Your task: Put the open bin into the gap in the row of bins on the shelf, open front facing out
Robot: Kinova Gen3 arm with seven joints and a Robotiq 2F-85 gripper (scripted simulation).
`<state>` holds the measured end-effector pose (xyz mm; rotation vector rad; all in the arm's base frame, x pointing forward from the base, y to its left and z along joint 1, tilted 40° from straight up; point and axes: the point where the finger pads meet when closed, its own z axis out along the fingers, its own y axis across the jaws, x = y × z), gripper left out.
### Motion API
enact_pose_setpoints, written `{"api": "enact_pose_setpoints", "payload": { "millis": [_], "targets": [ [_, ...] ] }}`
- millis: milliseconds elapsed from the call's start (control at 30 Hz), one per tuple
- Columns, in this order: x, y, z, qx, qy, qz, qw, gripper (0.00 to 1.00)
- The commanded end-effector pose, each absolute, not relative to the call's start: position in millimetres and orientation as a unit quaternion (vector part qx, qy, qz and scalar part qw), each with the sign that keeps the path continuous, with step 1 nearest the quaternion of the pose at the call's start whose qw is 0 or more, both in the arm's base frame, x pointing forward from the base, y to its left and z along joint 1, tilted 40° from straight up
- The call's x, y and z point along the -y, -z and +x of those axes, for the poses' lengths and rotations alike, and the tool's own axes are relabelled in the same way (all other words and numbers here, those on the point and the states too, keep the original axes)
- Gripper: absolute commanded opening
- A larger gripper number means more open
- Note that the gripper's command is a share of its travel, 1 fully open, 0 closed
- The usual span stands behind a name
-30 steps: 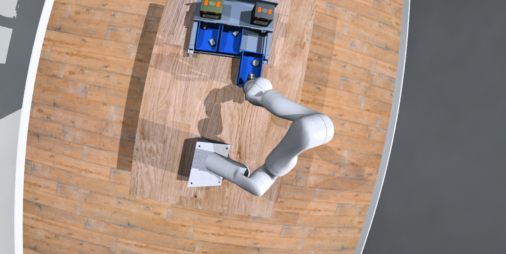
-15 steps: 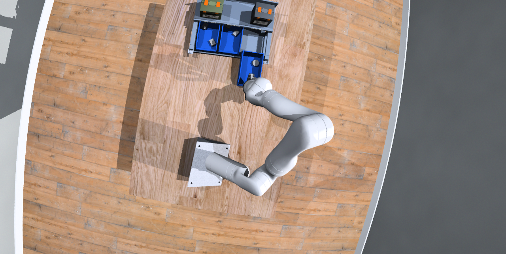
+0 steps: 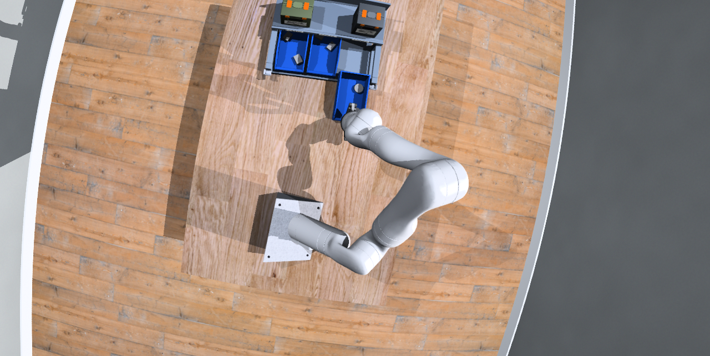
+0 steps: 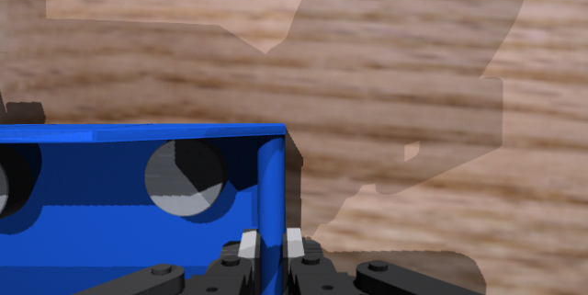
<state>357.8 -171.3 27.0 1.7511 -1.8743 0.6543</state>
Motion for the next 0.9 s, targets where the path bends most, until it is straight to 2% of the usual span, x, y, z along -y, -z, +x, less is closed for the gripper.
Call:
{"api": "enact_pose_setpoints", "payload": {
  "millis": [0, 867],
  "targets": [
    [170.9, -27.2, 358.3, 0.686, -0.24, 0.642, 0.244, 0.1],
    [165.8, -33.3, 359.5, 0.686, -0.24, 0.642, 0.244, 0.1]
  ]
}}
